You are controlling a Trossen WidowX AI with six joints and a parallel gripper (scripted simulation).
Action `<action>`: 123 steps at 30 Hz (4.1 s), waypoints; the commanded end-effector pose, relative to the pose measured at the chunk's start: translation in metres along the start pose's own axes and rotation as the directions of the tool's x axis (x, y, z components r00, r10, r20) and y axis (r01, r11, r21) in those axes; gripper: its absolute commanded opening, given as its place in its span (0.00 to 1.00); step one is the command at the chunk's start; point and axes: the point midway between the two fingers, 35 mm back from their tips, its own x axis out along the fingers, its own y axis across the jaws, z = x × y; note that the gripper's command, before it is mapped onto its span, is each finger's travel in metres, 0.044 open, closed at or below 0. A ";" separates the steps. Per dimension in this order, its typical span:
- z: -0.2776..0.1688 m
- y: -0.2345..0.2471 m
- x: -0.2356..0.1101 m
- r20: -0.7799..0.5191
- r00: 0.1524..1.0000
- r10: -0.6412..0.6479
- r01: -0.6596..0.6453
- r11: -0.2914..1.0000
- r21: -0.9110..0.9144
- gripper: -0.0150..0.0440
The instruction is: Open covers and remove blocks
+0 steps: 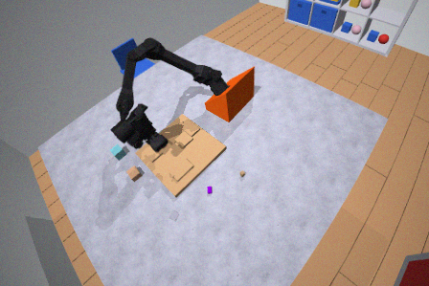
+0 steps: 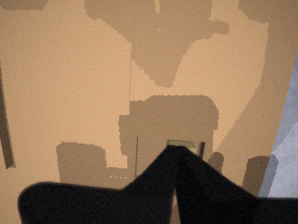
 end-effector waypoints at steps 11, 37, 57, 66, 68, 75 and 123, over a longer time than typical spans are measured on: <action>-0.057 0.001 -0.009 -0.001 1.000 -0.003 0.001 0.691 -0.723 0.25; -0.111 0.003 -0.011 -0.001 1.000 -0.001 -0.001 0.005 -1.000 0.25; -0.111 0.003 -0.010 -0.001 1.000 0.000 -0.001 0.005 -1.000 0.25; -0.110 0.004 -0.001 -0.001 1.000 0.001 -0.001 0.005 -1.000 0.25; -0.110 0.004 0.001 -0.001 1.000 0.001 -0.001 0.005 -1.000 0.25; -0.110 0.004 0.008 -0.001 1.000 0.001 -0.001 0.005 -1.000 0.25; -0.111 0.008 0.047 0.000 1.000 -0.001 0.000 0.005 -1.000 0.25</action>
